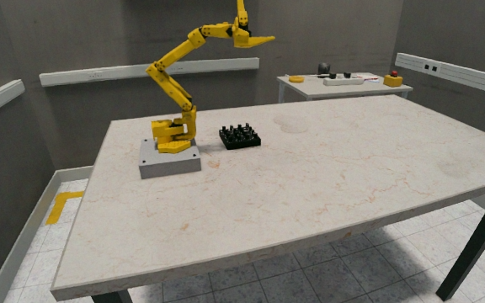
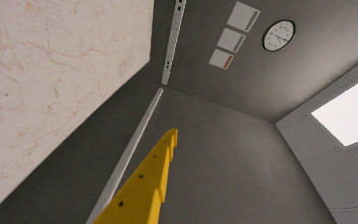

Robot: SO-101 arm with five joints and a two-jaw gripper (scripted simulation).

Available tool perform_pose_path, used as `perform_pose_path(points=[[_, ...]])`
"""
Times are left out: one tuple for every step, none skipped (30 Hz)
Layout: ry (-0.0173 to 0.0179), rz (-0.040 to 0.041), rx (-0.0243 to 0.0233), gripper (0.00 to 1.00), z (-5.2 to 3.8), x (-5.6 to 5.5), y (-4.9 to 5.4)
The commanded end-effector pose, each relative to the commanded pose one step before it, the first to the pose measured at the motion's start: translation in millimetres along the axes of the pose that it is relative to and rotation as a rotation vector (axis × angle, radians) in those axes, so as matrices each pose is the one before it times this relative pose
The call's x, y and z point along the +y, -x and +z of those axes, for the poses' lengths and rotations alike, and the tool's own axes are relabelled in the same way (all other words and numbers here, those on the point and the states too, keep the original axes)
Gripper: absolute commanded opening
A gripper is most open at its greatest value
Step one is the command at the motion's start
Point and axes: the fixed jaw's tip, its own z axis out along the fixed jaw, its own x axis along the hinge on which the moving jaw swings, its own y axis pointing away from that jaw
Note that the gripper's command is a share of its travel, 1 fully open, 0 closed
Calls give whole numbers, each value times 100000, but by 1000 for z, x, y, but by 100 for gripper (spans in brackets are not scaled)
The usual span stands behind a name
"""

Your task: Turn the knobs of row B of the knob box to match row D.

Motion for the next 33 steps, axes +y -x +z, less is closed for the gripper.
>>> perform_pose_path(points=[[-271,145,68,100,-559,-635,-325],[0,0,0,100,0,0,0],[0,0,0,100,0,0,0],[0,0,0,100,0,0,0],[0,0,0,100,0,0,0],[0,0,0,100,0,0,0],[0,0,0,100,0,0,0],[0,0,0,100,0,0,0],[0,0,0,100,0,0,0],[0,0,0,100,0,0,0],[0,0,0,100,0,0,0],[0,0,0,100,0,0,0],[0,0,0,100,0,0,0],[0,0,0,100,0,0,0],[0,0,0,100,0,0,0],[0,0,0,100,0,0,0],[0,0,0,100,0,0,0],[38,0,-9,40,0,78,24],[242,0,-66,40,-12,534,138],[616,0,-163,40,-32,1356,360],[1112,0,-298,40,-55,2449,654],[1703,0,-452,40,-81,3752,1003],[2344,0,-625,40,-107,5168,1382],[3013,0,-804,40,-121,6656,1775],[3673,0,-980,40,-106,8133,2166],[4310,0,-1150,40,-67,9566,2550],[4891,0,-1304,40,16,10882,2906],[5407,0,-1442,40,147,12049,3212],[5837,0,-1558,40,318,13033,3481],[6170,0,-1646,40,538,13782,3672],[6399,0,-1706,40,785,14284,3814],[0,0,0,40,0,0,0],[0,0,0,40,0,0,0]])
